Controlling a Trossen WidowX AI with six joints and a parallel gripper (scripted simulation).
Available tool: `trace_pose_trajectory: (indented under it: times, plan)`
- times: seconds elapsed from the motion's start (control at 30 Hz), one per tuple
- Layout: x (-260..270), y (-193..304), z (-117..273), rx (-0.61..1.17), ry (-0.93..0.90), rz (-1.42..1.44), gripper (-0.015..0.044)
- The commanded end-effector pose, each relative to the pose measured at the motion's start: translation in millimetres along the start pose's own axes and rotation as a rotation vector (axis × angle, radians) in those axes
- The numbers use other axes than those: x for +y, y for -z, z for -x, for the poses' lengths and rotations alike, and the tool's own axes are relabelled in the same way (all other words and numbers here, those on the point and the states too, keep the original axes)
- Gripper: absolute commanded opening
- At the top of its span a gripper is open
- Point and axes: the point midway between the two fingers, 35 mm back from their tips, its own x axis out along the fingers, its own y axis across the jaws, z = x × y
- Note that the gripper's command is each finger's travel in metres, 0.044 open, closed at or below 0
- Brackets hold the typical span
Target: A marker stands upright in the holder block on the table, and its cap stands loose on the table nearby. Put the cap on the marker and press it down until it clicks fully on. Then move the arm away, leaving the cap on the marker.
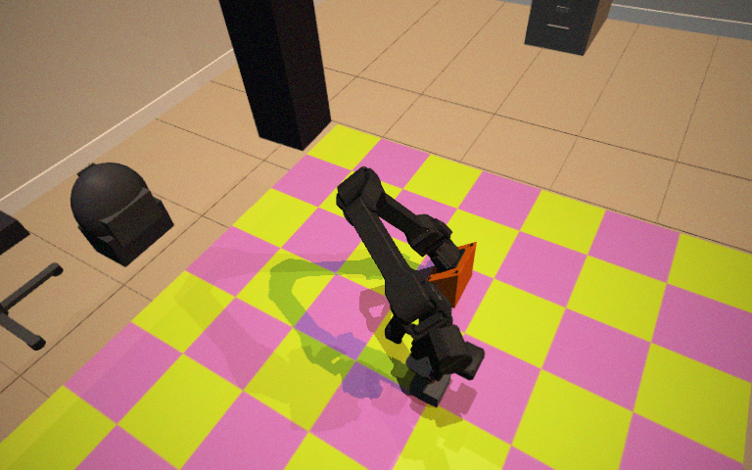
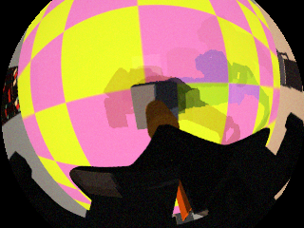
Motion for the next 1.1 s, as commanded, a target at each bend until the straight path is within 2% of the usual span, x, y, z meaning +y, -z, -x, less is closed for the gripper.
trace_pose_trajectory:
  times: [0.0,0.1,0.33,0.5,1.07]
  plan:
    - [0.3,-0.2,0.7,-0.002,-0.002,-0.001,0.0000]
    - [1.1,-1.3,8.7,-0.002,-0.002,0.000,0.0000]
    - [1.2,-0.7,88.1,0.001,-0.003,0.001,0.0000]
    - [1.0,-0.4,90.2,0.001,-0.003,0.001,0.0000]
    - [1.0,-0.4,90.2,0.001,-0.003,0.001,0.0440]
